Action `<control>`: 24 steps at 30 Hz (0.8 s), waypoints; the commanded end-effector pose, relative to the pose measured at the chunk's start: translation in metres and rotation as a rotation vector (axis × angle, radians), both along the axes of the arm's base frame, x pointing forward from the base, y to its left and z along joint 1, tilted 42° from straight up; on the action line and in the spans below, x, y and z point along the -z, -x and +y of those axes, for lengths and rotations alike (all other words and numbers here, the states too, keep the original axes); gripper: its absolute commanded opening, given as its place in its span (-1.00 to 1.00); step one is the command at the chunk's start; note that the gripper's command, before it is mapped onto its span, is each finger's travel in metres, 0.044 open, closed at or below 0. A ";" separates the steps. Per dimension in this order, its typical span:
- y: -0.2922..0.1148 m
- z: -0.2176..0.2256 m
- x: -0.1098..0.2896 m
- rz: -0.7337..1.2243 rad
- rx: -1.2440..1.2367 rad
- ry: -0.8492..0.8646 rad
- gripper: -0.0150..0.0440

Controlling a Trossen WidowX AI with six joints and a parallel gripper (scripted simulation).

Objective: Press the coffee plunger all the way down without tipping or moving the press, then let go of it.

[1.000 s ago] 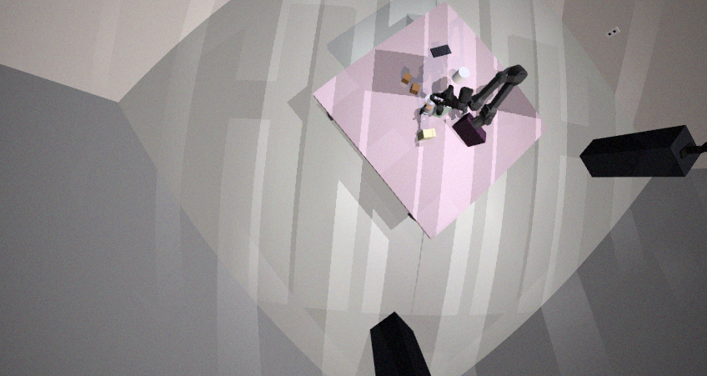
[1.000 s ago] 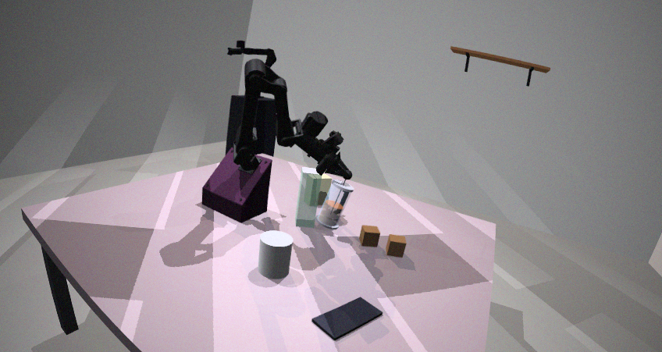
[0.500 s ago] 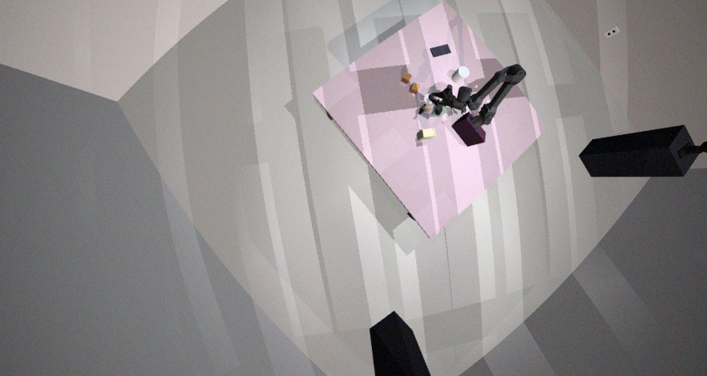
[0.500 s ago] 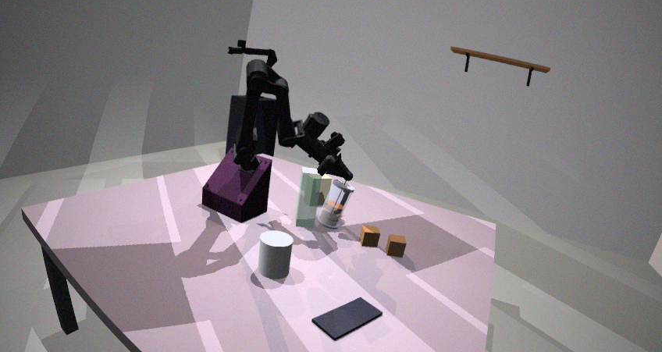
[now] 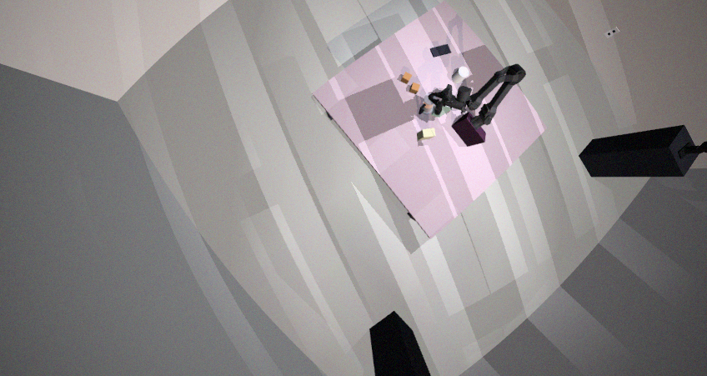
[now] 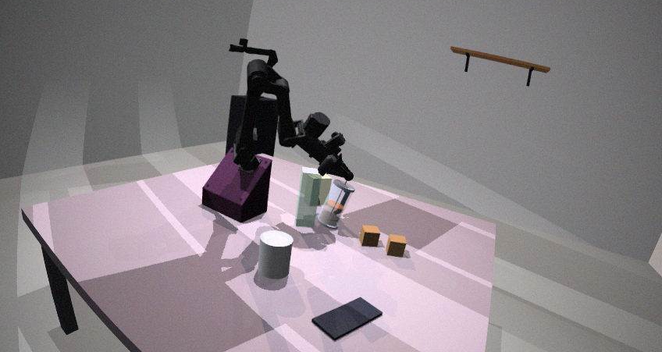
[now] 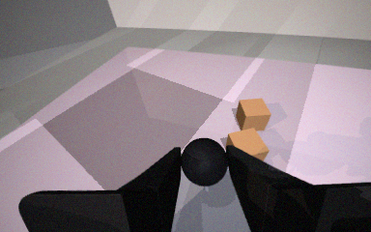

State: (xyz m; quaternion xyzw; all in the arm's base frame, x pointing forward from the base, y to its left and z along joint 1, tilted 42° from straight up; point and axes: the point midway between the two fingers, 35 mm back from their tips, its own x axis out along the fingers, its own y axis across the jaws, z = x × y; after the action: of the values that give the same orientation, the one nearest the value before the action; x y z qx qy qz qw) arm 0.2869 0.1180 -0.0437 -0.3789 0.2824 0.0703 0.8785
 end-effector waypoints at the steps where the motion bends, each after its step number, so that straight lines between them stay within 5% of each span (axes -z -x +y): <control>1: 0.000 0.000 0.000 0.001 0.000 0.001 -0.05; 14: 0.000 0.000 0.000 0.001 0.000 0.001 1.00; 24: 0.008 0.015 -0.021 0.010 0.006 0.000 1.00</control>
State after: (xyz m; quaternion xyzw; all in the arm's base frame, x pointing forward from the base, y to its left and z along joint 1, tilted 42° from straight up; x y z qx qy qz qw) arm 0.2810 0.1223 -0.0362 -0.3826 0.2937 0.0697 0.8732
